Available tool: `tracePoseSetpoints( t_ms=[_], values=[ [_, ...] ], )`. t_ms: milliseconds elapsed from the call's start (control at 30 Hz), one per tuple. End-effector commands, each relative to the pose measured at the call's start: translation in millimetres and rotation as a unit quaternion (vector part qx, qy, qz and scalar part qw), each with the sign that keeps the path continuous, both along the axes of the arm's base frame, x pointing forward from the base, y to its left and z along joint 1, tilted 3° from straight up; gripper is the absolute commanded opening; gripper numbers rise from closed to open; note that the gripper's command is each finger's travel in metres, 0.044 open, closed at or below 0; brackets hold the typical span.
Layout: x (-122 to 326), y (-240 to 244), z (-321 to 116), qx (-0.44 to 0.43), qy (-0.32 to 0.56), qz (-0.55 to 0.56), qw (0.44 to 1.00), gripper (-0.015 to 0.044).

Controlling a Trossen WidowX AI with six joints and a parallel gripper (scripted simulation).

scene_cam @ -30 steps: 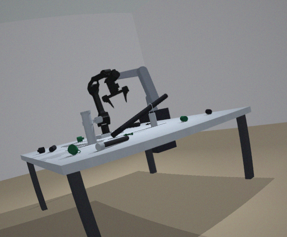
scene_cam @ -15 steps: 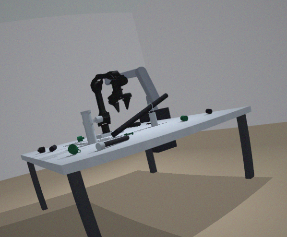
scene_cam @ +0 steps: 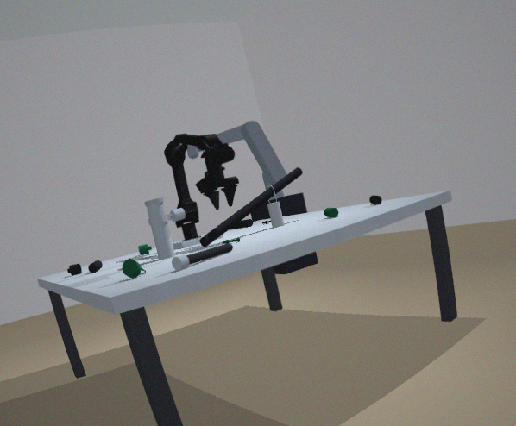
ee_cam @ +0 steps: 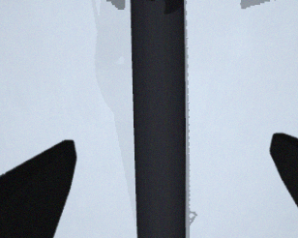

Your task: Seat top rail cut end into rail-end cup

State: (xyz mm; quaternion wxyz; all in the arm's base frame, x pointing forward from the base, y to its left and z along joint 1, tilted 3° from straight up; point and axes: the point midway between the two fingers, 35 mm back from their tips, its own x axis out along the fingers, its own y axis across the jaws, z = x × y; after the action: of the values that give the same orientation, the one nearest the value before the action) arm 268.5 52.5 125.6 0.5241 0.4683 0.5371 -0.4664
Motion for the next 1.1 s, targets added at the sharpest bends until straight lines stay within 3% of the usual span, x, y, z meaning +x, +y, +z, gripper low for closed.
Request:
tracePoseSetpoints(
  t_ms=[0, 1067],
  values=[
    [-2, -1, -12, -0.004, 0.006, -0.002, 1.000, 0.0440],
    [-1, 0, -59, -0.004, 0.006, -0.002, 1.000, 0.0440]
  ],
)
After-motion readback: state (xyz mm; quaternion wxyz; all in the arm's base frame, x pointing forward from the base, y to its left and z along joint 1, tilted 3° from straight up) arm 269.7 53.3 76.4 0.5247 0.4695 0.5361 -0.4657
